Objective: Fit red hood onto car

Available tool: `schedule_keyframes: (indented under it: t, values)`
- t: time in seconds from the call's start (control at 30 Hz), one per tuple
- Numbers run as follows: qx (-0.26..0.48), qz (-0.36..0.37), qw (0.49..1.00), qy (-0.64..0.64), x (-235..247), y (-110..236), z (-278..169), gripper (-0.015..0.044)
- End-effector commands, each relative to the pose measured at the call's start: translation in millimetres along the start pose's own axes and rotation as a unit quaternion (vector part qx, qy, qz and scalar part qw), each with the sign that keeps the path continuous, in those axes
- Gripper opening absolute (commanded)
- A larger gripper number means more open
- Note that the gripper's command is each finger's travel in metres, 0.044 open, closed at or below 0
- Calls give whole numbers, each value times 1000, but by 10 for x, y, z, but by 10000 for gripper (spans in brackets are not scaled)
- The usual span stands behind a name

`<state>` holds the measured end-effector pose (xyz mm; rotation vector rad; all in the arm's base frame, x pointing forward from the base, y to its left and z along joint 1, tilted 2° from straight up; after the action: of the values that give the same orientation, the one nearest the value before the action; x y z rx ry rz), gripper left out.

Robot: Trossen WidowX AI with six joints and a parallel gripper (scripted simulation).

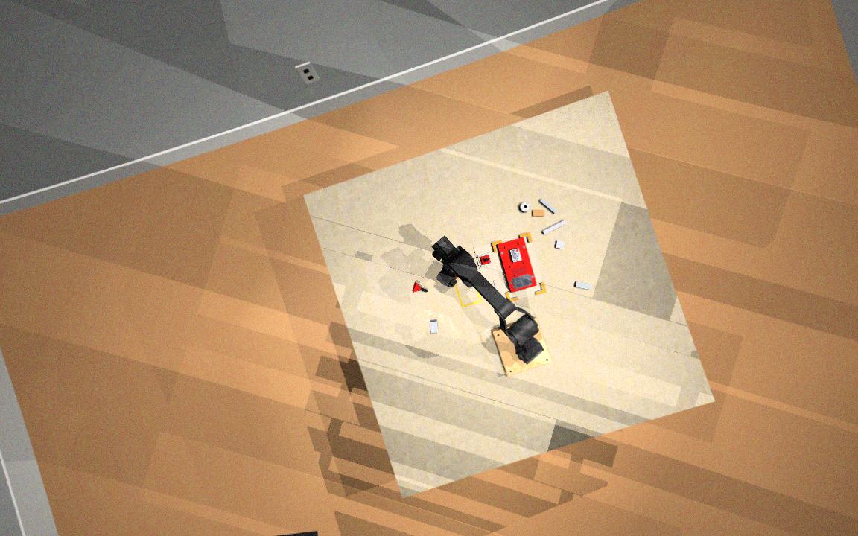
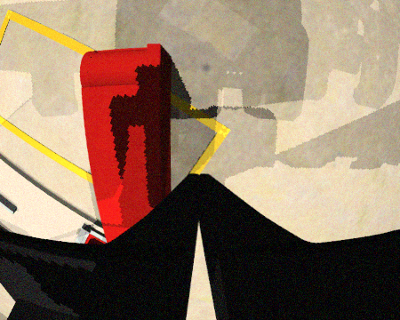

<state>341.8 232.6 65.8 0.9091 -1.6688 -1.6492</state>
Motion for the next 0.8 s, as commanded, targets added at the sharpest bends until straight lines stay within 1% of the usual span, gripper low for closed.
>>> schedule_keyframes:
  t: [0.0, 0.77]
  values:
    - [2, 0, 1000, 3, 21, 6, -1, 0]
    - [2, 0, 1000, 3, 120, 11, 19, 0]
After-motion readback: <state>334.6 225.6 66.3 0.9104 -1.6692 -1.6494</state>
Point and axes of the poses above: the point midway between the two fingers, 35 mm back from their tips, its own y axis back along the fingers, its own x axis across the jaws, z = x × y, the point moved 1 cm from there along y, back along the fingers, and after that the axes turned 13 degrees about y, right-handed, at the moved point
